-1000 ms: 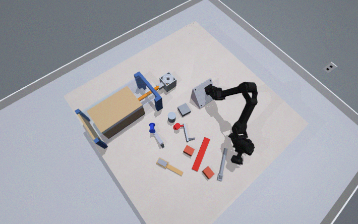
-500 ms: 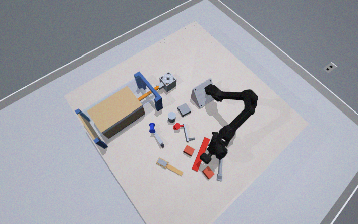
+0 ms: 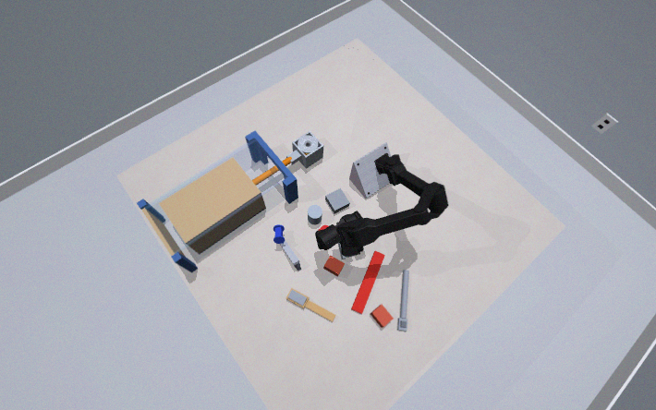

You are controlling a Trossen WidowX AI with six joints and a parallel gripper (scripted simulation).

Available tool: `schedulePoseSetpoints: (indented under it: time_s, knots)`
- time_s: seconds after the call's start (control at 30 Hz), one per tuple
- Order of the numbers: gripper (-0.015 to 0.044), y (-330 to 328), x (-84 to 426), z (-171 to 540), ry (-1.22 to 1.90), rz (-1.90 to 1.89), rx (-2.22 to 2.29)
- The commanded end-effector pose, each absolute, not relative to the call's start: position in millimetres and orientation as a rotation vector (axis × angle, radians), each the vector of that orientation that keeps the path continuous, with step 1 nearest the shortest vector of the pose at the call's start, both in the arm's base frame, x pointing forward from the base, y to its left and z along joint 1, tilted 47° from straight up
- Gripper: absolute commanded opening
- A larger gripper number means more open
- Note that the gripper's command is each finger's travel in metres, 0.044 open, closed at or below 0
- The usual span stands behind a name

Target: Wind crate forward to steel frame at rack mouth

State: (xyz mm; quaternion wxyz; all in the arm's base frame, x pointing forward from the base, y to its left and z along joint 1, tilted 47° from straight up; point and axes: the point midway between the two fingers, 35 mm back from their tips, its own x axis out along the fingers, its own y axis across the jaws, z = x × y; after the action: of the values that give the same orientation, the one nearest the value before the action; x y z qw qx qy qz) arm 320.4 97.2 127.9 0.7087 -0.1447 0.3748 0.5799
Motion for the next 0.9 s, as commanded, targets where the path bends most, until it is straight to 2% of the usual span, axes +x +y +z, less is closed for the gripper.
schedulePoseSetpoints:
  time_s: [0.0,0.87]
  knots:
    - [0.0440,91,319,130,0.842,1.304,-0.287]
    - [0.0440,130,316,87,0.840,1.305,-0.286]
